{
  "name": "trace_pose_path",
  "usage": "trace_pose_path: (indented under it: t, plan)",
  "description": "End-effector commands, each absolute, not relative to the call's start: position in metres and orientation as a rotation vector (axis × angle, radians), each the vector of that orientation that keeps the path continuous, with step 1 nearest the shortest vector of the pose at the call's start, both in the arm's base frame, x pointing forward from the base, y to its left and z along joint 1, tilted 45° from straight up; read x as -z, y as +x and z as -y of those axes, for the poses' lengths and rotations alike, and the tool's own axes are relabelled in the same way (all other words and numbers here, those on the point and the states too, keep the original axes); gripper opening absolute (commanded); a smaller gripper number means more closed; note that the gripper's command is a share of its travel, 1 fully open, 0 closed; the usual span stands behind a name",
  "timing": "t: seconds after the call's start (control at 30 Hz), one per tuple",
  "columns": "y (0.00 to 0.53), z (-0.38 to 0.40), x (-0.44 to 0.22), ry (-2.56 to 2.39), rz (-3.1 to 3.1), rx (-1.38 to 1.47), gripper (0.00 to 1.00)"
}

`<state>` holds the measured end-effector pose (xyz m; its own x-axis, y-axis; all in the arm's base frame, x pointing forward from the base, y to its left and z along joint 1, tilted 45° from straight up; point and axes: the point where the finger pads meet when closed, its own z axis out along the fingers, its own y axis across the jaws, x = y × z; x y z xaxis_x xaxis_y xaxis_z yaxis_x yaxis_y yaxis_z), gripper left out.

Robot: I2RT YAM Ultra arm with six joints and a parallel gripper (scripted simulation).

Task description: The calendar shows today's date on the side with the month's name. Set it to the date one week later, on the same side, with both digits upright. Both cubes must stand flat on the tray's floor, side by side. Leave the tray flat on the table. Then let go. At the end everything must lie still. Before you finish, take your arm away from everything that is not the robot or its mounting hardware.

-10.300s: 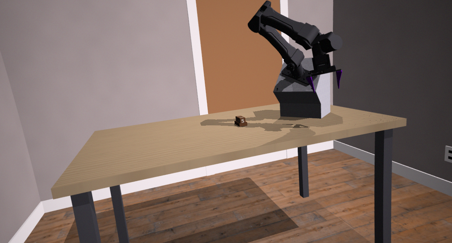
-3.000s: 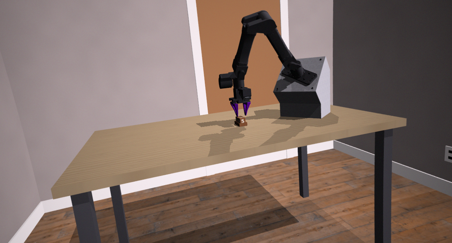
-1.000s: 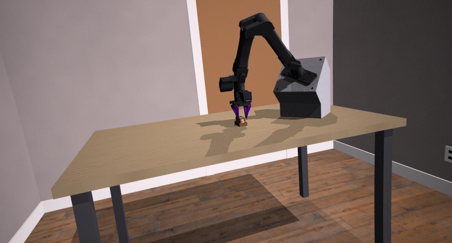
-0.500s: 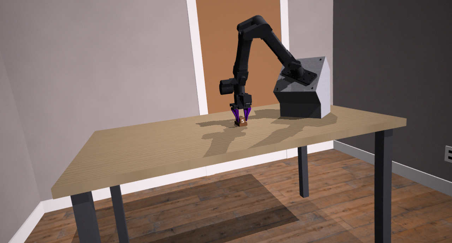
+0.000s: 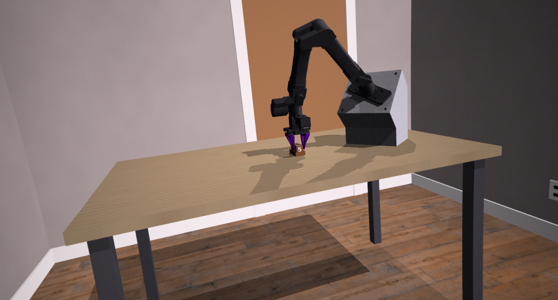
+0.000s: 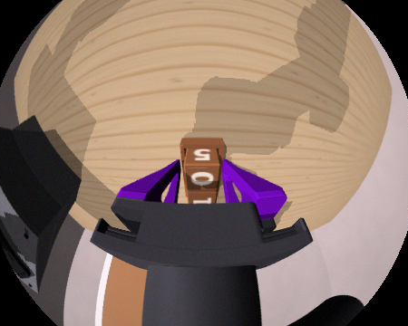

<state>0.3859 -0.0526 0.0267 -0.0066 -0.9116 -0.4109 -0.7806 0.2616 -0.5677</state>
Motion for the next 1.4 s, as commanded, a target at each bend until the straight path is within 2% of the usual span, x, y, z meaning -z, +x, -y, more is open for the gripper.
trace_pose_path:
  t: [0.0,0.63,0.67,1.37]
  plan:
    - [0.3872,0.0542,-0.0296,-1.538,-1.805,0.237,0.47]
    - [0.3872,0.0542,-0.0296,-1.538,-1.805,0.237,0.47]
    - [0.3872,0.0542,-0.0296,-1.538,-1.805,0.237,0.27]
    - [0.3872,0.0542,-0.0296,-1.538,-1.805,0.237,0.27]
